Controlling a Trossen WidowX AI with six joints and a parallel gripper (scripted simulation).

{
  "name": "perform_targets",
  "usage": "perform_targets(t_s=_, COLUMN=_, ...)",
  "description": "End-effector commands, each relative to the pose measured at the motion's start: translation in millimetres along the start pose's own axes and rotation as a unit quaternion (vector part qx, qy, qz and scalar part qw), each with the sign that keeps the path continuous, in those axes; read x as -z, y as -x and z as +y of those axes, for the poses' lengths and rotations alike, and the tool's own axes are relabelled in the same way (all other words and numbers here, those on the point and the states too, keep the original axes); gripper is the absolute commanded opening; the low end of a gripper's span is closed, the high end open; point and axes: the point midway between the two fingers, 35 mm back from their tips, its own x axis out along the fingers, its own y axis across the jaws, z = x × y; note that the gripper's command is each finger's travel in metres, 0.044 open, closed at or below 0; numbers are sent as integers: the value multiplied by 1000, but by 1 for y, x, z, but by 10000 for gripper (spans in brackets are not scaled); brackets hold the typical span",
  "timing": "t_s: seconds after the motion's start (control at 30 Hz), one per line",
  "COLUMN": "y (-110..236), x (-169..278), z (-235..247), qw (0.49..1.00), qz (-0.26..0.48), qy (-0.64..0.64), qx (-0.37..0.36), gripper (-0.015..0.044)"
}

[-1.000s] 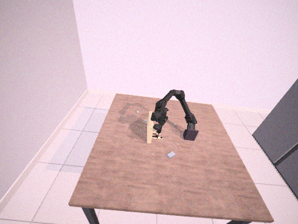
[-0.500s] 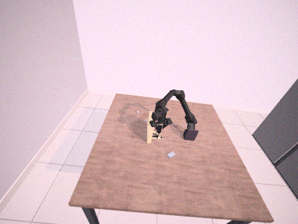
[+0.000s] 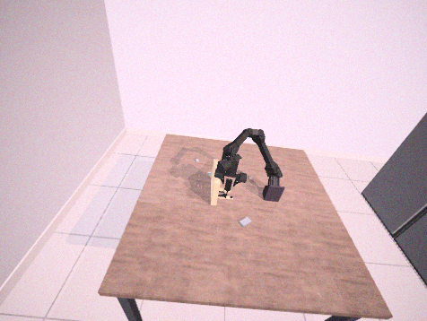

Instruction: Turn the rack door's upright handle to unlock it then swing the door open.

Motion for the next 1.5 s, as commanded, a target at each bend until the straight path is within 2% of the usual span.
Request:
perform_targets(t_s=0.0, y=-1, x=-1, z=1, qw=1000, qz=-1, qy=-10, qx=0, gripper=263)
perform_targets(t_s=1.2, y=-1, x=-1, z=1, qw=1000, qz=-1, qy=-10, qx=0, gripper=24)
perform_targets(t_s=1.47, y=-1, x=-3, z=-3, qw=999, qz=-1, qy=40, qx=0, gripper=24)
